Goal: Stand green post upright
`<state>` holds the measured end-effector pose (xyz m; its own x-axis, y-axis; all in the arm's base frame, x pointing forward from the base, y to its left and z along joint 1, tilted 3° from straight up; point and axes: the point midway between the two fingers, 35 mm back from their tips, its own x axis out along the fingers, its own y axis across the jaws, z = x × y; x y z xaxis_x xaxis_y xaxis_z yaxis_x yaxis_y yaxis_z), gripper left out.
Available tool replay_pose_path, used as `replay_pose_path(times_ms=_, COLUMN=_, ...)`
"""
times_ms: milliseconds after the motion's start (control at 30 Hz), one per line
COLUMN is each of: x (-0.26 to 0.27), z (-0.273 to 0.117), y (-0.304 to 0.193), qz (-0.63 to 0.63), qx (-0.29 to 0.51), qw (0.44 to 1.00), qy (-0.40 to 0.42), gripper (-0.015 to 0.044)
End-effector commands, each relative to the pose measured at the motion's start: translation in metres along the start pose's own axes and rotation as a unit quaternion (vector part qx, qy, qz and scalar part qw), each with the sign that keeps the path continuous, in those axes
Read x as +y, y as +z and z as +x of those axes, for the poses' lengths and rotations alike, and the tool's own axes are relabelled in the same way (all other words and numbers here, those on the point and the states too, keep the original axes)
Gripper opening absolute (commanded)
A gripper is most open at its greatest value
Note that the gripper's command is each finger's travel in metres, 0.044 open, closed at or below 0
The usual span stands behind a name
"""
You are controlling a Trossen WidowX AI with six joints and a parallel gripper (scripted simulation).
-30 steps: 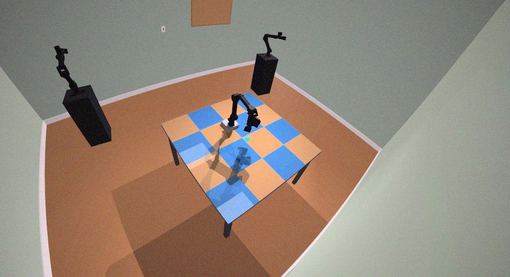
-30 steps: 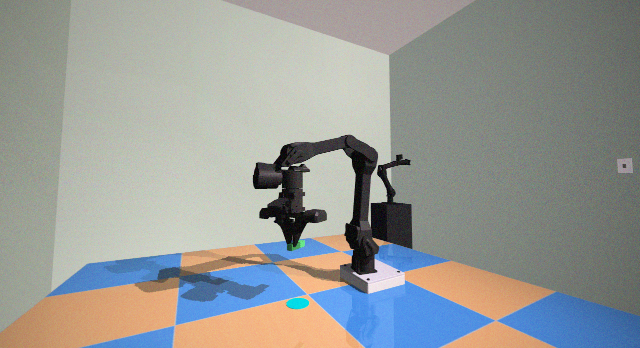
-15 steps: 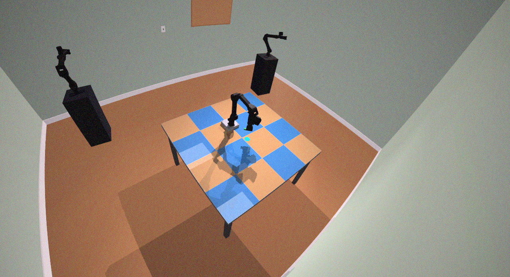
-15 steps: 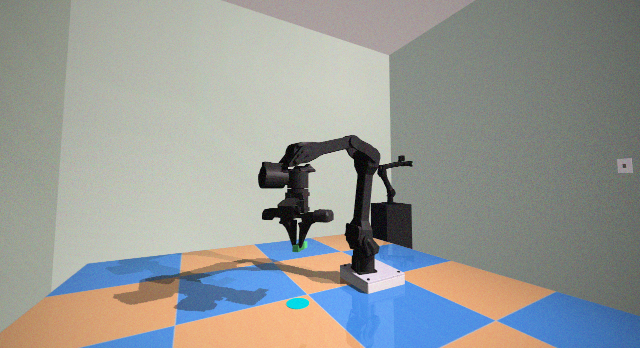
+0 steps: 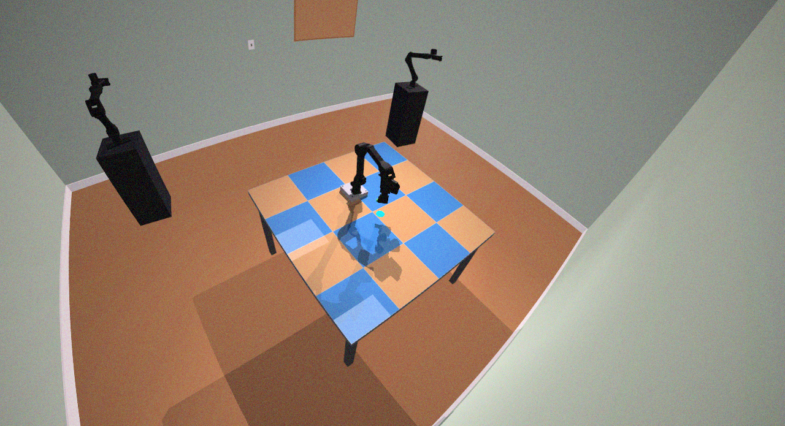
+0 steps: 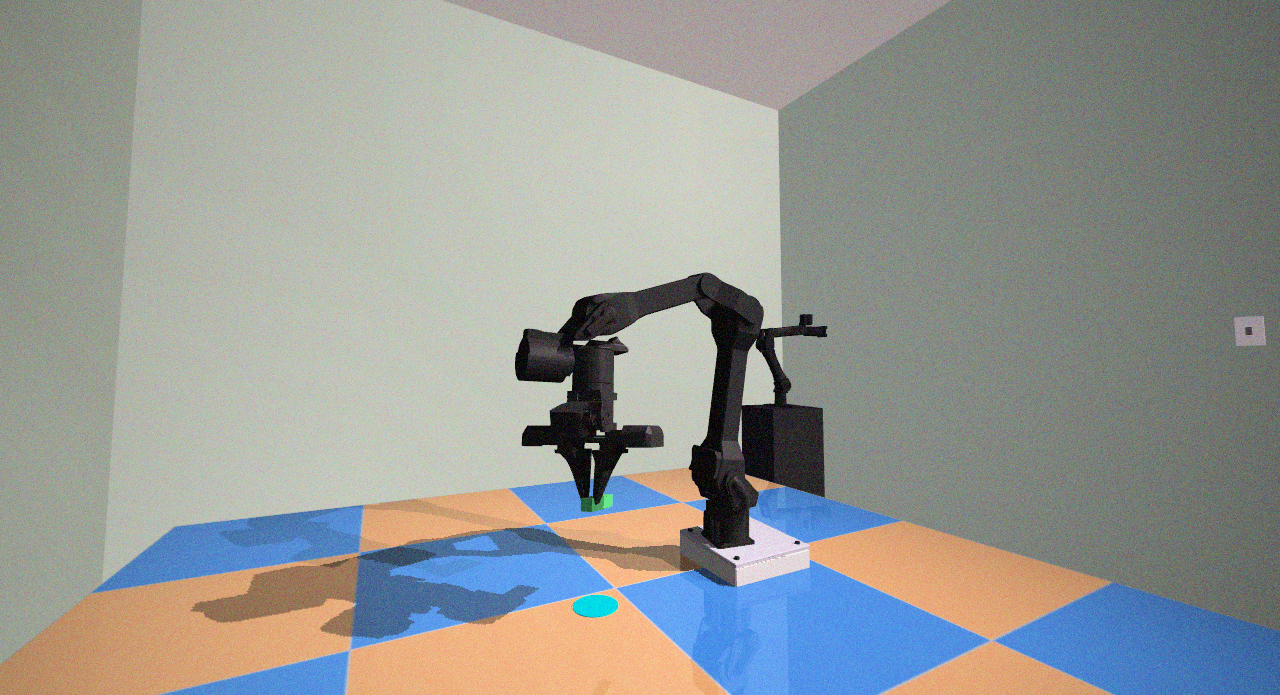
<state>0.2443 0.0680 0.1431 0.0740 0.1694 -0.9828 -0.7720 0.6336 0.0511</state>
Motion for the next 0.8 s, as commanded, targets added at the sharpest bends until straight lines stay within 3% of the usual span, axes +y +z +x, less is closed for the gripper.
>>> replay_pose_path(times_ms=0, x=0.0, z=0.002, y=0.0, qz=0.003, qx=-0.016, qw=1.0, qy=0.005, gripper=0.0023)
replay_pose_path(times_ms=767, x=-0.007, z=0.013, y=0.005, qz=0.032, qx=-0.1, qw=0.994, qy=0.026, gripper=0.0023)
